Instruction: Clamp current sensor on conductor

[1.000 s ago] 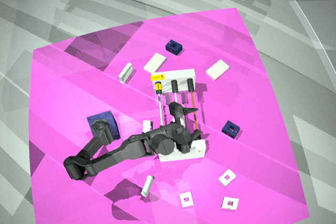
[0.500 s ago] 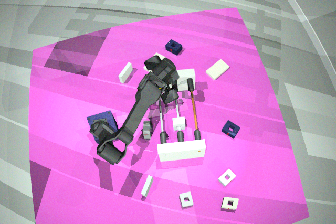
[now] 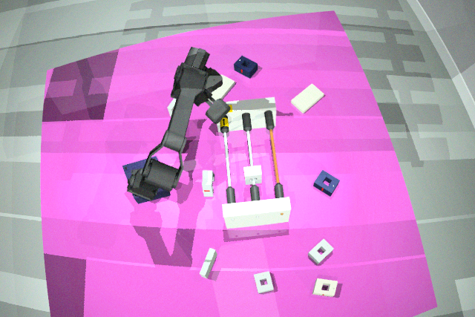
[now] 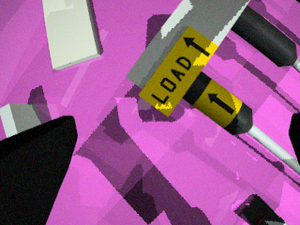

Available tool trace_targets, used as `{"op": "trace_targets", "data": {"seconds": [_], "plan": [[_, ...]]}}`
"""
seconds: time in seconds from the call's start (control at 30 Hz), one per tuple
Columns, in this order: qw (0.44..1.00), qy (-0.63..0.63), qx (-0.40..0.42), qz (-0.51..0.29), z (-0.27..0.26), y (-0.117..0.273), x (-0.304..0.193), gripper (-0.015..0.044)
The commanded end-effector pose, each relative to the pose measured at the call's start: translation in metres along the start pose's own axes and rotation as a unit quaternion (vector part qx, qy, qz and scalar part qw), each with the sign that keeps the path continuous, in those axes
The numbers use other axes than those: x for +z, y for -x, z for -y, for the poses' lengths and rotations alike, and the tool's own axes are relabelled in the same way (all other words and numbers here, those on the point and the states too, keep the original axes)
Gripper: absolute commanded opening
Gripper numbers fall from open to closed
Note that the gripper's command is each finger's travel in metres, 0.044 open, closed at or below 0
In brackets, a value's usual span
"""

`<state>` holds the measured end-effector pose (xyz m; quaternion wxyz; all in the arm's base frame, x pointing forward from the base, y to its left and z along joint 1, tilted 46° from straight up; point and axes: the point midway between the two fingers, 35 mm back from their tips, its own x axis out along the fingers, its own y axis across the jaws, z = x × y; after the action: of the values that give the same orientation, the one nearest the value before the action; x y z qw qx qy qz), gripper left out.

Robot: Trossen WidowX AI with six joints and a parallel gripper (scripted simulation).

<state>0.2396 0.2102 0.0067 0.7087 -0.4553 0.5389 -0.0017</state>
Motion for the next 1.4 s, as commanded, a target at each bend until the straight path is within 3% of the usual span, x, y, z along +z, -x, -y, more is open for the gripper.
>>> {"op": "trace_targets", "data": {"seconds": [0.0,0.37,0.73,1.37], "plan": [[1.0,0.0,-0.003,0.002,0.0,0.002,0.001,0.044],[1.0,-0.022,-0.005,-0.01,0.009,-0.001,-0.006,0.044],[0.914,-0.356,-0.078,-0.18,0.121,-0.018,-0.142,0.044],[0.911,-0.361,-0.078,-0.182,0.123,-0.037,-0.151,0.044]]}}
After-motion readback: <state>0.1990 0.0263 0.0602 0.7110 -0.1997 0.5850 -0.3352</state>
